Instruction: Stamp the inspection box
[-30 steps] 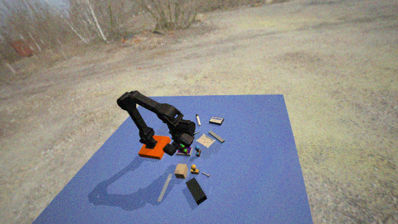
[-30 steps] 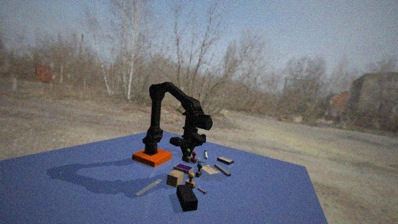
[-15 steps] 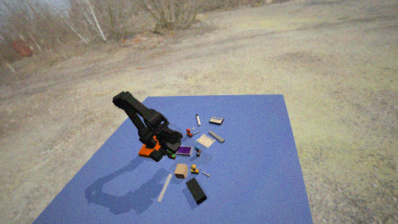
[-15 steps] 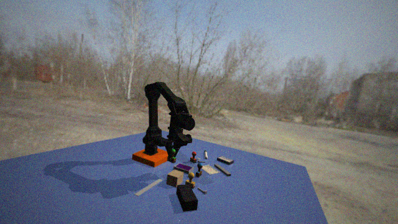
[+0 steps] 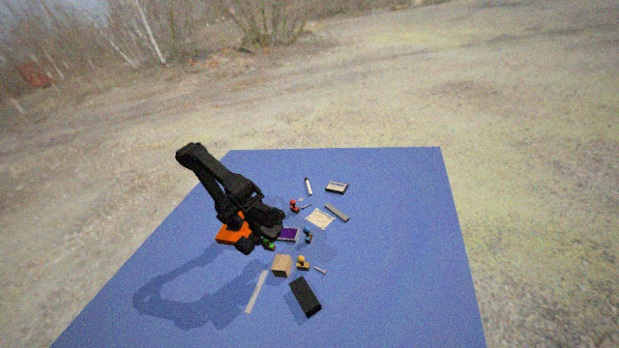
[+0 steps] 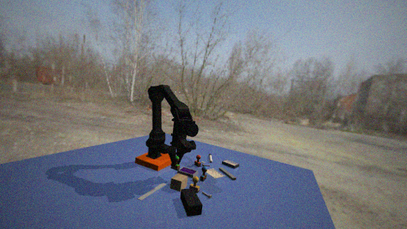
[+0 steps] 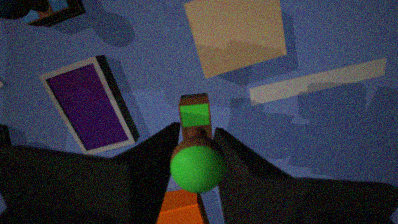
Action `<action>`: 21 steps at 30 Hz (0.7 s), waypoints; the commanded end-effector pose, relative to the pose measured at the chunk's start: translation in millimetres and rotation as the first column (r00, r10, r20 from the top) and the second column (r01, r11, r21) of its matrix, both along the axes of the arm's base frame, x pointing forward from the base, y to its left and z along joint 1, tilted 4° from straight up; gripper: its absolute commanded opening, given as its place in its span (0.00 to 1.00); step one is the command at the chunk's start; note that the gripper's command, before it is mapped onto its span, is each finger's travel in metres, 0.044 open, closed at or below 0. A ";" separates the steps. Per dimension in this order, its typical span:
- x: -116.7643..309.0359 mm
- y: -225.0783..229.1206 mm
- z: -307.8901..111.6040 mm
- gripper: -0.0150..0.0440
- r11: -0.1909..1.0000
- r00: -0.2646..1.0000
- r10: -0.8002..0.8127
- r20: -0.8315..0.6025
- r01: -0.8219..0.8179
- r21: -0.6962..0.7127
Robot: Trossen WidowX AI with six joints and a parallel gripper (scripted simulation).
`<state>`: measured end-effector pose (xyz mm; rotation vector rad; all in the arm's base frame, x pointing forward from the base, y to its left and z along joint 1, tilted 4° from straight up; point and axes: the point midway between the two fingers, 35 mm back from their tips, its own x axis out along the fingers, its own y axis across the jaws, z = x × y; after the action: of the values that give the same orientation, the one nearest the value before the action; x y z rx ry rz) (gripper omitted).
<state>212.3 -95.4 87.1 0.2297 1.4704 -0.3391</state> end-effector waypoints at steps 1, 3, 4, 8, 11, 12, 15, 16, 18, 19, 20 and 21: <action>-1.1 0.8 -10.0 0.25 1.000 1.000 0.005 -0.015 -0.004 0.011; -0.9 0.6 -13.2 0.25 1.000 1.000 0.005 -0.015 -0.004 0.011; -0.8 0.4 -14.9 0.25 1.000 1.000 0.005 -0.015 -0.004 0.011; -0.6 -0.1 -21.6 0.25 1.000 1.000 0.005 -0.015 -0.004 0.011; -0.6 -0.4 -26.6 0.25 1.000 1.000 0.005 -0.015 -0.004 0.011; -0.6 -0.5 -28.2 0.25 1.000 1.000 0.005 -0.015 -0.004 0.011; -0.7 -0.7 -33.2 0.25 1.000 1.000 0.005 -0.015 -0.004 0.011; -0.7 -0.8 -34.8 0.25 1.000 1.000 0.005 -0.015 -0.004 0.011; -0.9 -1.0 -38.1 0.25 1.000 1.000 0.005 -0.015 -0.004 0.011; -1.0 -1.0 -39.8 0.25 1.000 1.000 0.005 -0.015 -0.004 0.011; -1.1 -1.1 -41.4 0.25 1.000 1.000 0.005 -0.015 -0.004 0.011; -1.2 -1.1 -43.0 0.25 1.000 1.000 0.005 -0.015 -0.004 0.011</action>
<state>213.5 -98.1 52.5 0.2294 1.4706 -0.3394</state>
